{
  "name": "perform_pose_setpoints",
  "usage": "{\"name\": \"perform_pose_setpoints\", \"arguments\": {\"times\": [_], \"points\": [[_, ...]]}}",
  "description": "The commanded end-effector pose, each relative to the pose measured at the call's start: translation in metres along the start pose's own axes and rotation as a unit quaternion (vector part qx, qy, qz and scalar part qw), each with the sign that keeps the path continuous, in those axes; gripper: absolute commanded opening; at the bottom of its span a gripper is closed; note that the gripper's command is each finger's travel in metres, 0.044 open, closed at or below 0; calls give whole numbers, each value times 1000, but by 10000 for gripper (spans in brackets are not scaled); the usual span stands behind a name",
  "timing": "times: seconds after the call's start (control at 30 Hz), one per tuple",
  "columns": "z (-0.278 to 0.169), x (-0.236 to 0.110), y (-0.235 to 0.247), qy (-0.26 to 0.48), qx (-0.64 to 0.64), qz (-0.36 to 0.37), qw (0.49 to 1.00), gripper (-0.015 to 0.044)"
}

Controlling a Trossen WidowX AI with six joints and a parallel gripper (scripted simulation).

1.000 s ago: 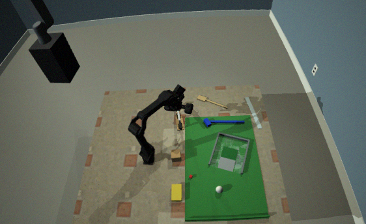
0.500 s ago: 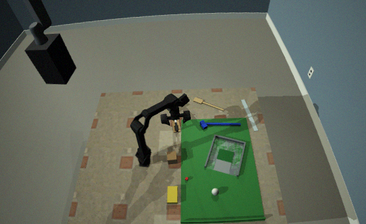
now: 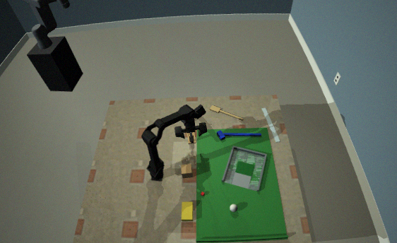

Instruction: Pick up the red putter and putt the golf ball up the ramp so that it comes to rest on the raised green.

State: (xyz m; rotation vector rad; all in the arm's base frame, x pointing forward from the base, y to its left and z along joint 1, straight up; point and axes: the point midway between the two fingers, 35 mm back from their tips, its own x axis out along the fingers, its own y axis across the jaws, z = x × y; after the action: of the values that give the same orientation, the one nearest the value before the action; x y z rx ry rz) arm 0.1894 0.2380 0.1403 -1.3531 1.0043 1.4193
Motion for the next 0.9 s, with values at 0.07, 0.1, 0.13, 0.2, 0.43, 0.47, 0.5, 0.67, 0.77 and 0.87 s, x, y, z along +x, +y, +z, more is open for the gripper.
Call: {"name": "perform_pose_setpoints", "arguments": {"times": [0.07,0.1,0.13,0.2,0.43,0.47,0.5,0.67,0.77,0.87], "points": [[-1,20,2,0,-3,4,1000,440],[-1,22,2,0,-3,4,1000,440],[-1,23,2,0,-3,4,1000,440],[-1,23,2,0,-3,4,1000,440],[-2,30,2,0,-3,4,1000,440],[-2,31,2,0,-3,4,1000,440],[-2,33,2,0,-3,4,1000,440],[-2,41,2,0,-3,4,1000,440],[-3,45,2,0,-3,4,1000,440],[-3,46,2,0,-3,4,1000,440]]}}
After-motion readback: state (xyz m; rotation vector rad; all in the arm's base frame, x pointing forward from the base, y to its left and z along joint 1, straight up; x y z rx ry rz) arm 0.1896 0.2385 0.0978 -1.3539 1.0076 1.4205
